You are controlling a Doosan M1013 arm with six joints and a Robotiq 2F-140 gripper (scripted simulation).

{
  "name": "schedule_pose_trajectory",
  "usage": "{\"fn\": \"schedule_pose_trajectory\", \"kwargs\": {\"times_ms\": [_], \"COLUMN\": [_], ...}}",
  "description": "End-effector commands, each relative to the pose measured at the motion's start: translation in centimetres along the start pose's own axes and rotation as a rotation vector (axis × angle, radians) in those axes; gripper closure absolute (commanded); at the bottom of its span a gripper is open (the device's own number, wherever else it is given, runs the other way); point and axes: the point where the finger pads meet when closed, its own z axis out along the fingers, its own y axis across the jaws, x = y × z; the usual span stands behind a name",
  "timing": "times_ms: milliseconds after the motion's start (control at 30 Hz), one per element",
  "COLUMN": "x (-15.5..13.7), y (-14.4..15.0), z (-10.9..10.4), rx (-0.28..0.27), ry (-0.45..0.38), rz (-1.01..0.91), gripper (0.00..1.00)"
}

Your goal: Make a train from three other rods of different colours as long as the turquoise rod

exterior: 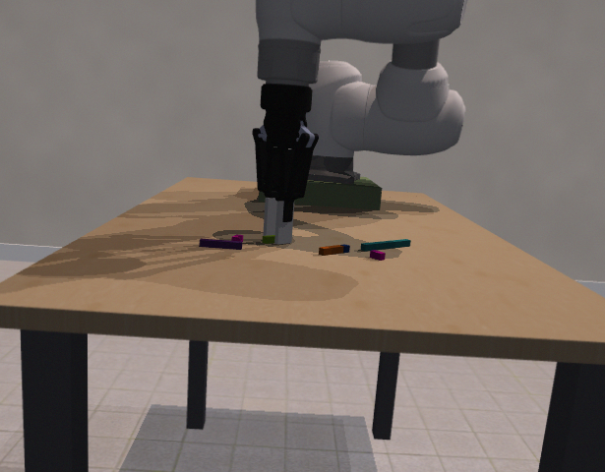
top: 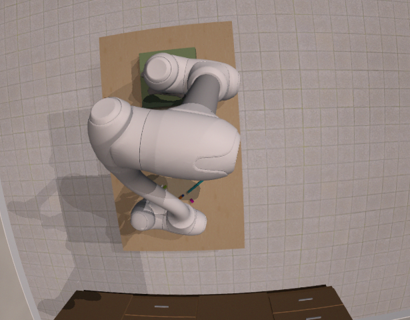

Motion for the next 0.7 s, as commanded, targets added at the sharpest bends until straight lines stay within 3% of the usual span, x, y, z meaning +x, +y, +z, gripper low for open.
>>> {"fn": "schedule_pose_trajectory", "kwargs": {"times_ms": [0,533,567,667], "x": [0.00,0.00,0.00,0.00], "y": [0.00,0.00,0.00,0.00], "z": [-0.01,-0.01,-0.01,-0.01], "rx": [0.000,0.000,0.000,0.000], "ry": [0.000,0.000,0.000,0.000], "rz": [0.000,0.000,0.000,0.000], "gripper": [0.85,0.85,0.97,0.97]}}
